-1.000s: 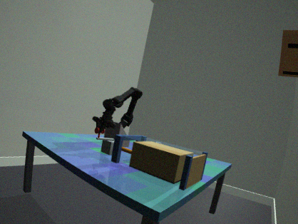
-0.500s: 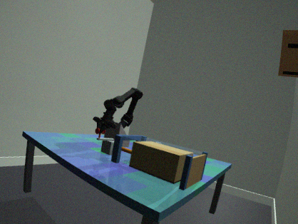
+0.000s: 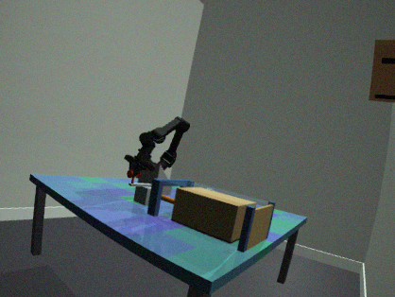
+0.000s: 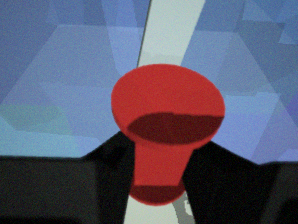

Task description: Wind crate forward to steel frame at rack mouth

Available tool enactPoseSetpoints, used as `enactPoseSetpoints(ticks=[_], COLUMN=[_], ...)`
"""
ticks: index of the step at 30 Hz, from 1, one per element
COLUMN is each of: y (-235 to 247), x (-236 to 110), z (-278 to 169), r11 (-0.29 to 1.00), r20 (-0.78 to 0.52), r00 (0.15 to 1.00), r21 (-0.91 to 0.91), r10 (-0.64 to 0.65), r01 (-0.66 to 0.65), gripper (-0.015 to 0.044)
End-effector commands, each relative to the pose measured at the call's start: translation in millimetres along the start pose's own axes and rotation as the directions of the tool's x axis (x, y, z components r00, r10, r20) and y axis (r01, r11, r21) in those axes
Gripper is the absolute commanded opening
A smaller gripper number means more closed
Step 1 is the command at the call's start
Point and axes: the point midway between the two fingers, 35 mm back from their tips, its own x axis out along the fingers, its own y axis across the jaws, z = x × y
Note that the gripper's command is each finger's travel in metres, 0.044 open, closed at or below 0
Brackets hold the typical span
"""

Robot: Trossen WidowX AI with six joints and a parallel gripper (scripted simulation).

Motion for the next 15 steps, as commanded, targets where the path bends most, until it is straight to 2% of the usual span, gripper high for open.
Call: enactPoseSetpoints(ticks=[1,15], y=[-24,-40], x=[1,-1], z=[4,7], r11=[0.999,0.999], r20=[0.006,0.007], r00=[0.999,0.999], r21=[-0.03,-0.03], r10=[-0.044,-0.045], r01=[0.044,0.045], gripper=[0.0,0.0])
